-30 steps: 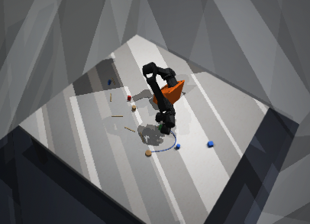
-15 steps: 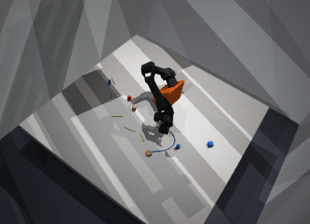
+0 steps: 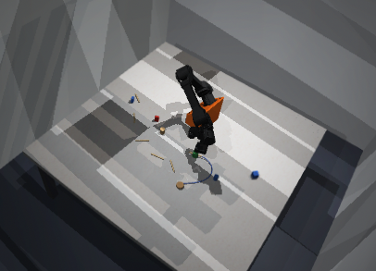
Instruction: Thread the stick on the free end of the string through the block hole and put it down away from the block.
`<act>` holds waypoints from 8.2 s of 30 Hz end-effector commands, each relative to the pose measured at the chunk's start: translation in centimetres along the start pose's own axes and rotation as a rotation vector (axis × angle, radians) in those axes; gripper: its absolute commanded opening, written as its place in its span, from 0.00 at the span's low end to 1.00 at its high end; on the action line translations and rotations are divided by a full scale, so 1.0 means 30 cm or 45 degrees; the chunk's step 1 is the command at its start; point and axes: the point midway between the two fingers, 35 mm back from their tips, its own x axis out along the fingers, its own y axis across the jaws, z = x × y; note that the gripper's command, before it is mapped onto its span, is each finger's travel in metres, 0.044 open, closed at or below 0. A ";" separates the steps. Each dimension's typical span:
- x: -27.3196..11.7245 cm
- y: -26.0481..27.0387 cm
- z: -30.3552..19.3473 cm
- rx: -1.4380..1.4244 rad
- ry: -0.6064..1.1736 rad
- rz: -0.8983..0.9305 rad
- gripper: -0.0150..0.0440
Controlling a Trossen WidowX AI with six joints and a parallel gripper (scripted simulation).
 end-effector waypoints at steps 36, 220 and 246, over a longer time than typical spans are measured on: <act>-0.004 -0.007 0.144 -2.890 -0.006 -0.042 0.46; 0.260 -0.016 0.372 -3.988 0.117 0.092 0.25; 0.258 -0.014 0.454 -3.961 0.167 0.089 0.25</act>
